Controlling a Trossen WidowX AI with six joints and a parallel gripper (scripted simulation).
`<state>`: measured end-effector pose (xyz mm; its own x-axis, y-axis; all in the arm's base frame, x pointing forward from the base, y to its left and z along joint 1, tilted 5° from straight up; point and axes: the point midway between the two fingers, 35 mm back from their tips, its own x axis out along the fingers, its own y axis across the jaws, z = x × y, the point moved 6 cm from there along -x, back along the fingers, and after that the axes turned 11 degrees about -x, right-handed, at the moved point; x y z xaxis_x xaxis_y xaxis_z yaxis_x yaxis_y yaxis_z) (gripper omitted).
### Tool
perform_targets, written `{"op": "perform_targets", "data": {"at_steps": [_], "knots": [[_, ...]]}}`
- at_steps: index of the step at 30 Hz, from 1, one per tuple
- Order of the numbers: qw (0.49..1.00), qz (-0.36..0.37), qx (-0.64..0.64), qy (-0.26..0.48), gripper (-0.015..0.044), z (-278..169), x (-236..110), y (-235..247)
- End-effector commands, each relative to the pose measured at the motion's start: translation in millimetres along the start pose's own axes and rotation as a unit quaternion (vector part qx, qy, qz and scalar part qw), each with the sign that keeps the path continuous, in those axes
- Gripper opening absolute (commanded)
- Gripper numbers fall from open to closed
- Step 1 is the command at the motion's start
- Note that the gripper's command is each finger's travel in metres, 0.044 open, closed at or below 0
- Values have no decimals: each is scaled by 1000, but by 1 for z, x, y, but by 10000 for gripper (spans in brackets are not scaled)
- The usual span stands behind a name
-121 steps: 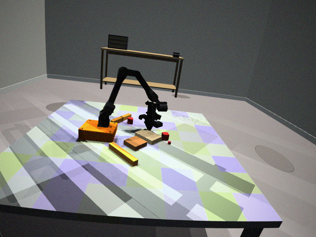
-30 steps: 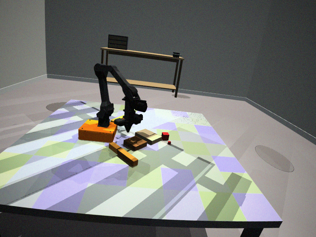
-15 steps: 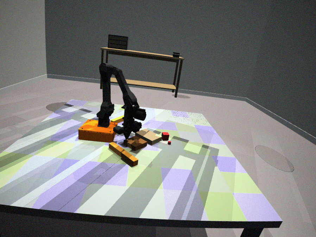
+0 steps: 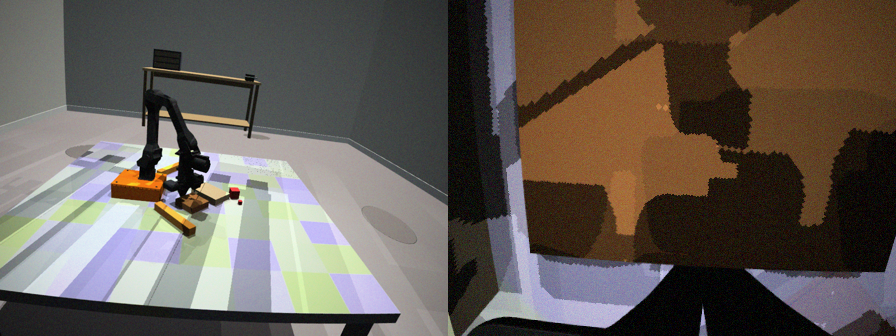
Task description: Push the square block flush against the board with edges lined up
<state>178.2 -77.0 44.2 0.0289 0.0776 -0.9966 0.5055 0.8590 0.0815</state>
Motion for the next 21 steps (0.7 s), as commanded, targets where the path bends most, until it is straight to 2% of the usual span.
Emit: {"op": "perform_targets", "data": {"at_steps": [1, 9, 21], "knots": [[1000, 1, -2, -3, 0, 7, 0, -1], [1000, 1, -2, -3, 0, 15, 0, -3], [1000, 1, -2, -3, 0, -1, -1, 1]]}}
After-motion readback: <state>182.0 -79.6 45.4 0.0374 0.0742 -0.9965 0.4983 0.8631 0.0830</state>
